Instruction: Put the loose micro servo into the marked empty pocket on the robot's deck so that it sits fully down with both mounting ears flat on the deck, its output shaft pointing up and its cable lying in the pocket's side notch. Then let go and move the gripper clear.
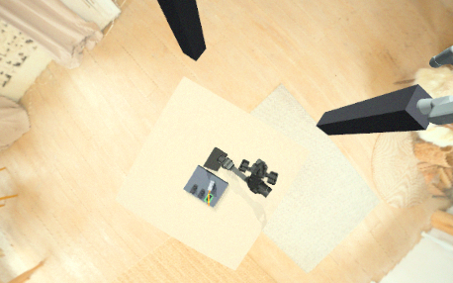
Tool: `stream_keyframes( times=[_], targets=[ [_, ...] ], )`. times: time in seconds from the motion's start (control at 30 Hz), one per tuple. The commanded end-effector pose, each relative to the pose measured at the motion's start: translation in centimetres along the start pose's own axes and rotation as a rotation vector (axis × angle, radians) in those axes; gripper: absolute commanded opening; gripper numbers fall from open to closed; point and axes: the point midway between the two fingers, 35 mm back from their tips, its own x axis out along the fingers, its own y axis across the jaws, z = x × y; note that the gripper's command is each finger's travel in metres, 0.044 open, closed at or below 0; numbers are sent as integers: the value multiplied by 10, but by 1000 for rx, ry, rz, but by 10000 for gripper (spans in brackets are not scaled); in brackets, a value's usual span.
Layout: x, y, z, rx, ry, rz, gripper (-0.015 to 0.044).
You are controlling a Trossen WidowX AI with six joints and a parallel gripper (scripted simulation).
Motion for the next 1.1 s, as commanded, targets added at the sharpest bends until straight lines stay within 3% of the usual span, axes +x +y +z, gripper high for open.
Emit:
stream_keyframes(
  times=[0.0, 0.5, 1.07],
  targets=[
    [2, -25, -16, -70, 57, -84, 0],
    [-20, -106, -76, -350, 327, -346, 0],
    [-78, -182, -134, -610, 689, -554, 0]
  ],
)
